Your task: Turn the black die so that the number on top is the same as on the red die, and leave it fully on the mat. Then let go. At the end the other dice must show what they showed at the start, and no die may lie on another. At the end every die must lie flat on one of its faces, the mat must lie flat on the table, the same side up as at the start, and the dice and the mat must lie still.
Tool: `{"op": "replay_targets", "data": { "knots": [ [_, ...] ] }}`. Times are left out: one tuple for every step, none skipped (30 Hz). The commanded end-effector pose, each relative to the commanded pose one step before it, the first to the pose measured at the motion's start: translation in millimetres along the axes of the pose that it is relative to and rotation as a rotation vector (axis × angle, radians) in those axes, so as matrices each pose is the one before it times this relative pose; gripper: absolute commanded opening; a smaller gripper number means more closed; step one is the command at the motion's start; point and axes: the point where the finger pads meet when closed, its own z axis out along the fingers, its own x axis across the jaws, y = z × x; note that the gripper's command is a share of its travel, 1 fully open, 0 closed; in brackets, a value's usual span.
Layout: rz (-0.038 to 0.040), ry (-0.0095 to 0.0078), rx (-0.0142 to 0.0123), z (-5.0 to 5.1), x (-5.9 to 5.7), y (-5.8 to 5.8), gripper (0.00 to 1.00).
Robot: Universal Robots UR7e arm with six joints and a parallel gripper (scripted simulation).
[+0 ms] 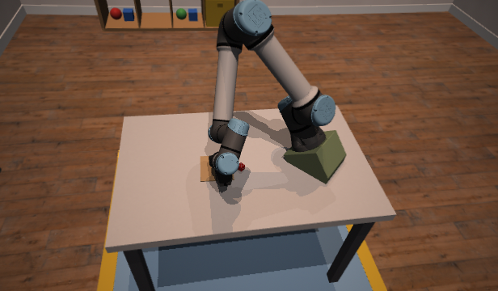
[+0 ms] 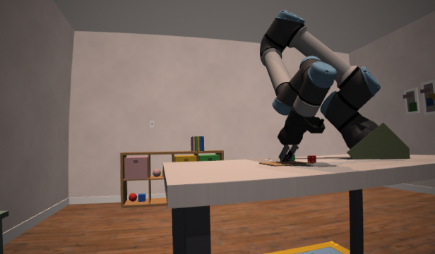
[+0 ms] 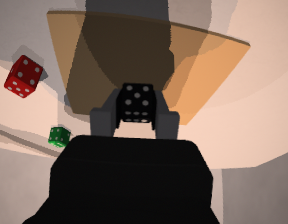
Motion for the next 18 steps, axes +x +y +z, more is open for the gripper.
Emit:
{"op": "replay_targets", "data": {
  "knots": [
    [0.00147,0.00054,-0.00015,-6.0,0.44,5.84,0.49],
    [0.0,0.0,-0.00002,-1.76,-0.01,1.78,0.49],
    [0.0,0.0,0.00002,-1.92,0.01,1.9,0.49],
    [0.0,0.0,-0.00001,-2.03,0.0,2.04,0.49],
    [0.0,0.0,0.0,-2.14,0.0,2.14,0.49],
    [0.0,0.0,0.00001,-2.24,0.0,2.23,0.49],
    [0.0,0.0,-0.00002,-2.3,-0.01,2.31,0.49],
    [0.0,0.0,0.00001,-2.36,0.0,2.35,0.49],
    [0.0,0.0,0.0,-2.39,0.0,2.38,0.49],
    [0.0,0.0,0.0,0.0,0.0,0.0,0.49],
    [0.0,0.0,0.0,0.0,0.0,0.0,0.49],
    [0.0,0.0,-0.00001,-2.38,-0.01,2.39,0.49],
    [0.0,0.0,0.00001,-2.37,0.0,2.36,0.49],
    [0.0,0.0,0.0,-2.31,0.0,2.31,0.49],
    [0.0,0.0,-0.00002,-2.22,-0.01,2.24,0.49],
    [0.0,0.0,0.00002,-2.14,0.01,2.12,0.49],
    [0.0,0.0,-0.00001,-1.99,0.0,2.0,0.49],
    [0.0,0.0,0.0,-1.85,0.0,1.84,0.49]
  ]
}}
